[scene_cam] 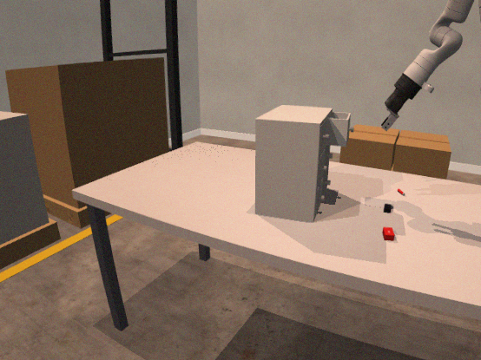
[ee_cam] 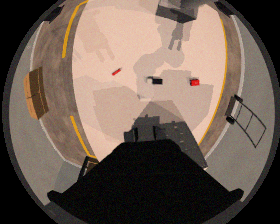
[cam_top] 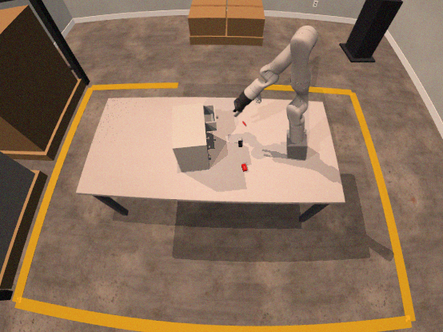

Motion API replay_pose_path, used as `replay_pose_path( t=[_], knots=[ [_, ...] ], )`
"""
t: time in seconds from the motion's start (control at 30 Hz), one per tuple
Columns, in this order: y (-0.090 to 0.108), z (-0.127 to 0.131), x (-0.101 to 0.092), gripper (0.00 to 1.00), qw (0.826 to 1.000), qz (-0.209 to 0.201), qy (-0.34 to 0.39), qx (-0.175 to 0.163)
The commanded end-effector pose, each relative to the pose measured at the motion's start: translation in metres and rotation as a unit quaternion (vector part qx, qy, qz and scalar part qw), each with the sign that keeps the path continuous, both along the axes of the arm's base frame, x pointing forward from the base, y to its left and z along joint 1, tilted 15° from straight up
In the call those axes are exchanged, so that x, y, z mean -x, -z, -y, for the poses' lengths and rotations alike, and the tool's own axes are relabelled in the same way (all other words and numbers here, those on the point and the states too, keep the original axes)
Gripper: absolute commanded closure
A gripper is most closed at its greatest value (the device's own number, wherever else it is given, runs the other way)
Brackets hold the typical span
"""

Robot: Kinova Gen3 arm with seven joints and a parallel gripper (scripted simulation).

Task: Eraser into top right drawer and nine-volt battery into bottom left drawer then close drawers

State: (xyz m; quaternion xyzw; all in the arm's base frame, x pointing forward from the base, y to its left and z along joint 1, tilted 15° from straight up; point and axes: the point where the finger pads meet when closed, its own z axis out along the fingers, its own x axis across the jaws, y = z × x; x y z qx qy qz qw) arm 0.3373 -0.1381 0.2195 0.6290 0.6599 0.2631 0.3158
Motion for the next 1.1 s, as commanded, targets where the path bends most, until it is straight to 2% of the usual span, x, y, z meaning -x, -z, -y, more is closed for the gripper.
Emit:
replay_pose_path(
  t=[0.0,1.07],
  knots=[
    [-0.003,0.0038,-0.0004,0.33,1.0,0.001,0.003,0.003],
    [-0.0103,0.0046,0.0057,0.33,1.0,-0.02,0.006,0.004]
  ],
)
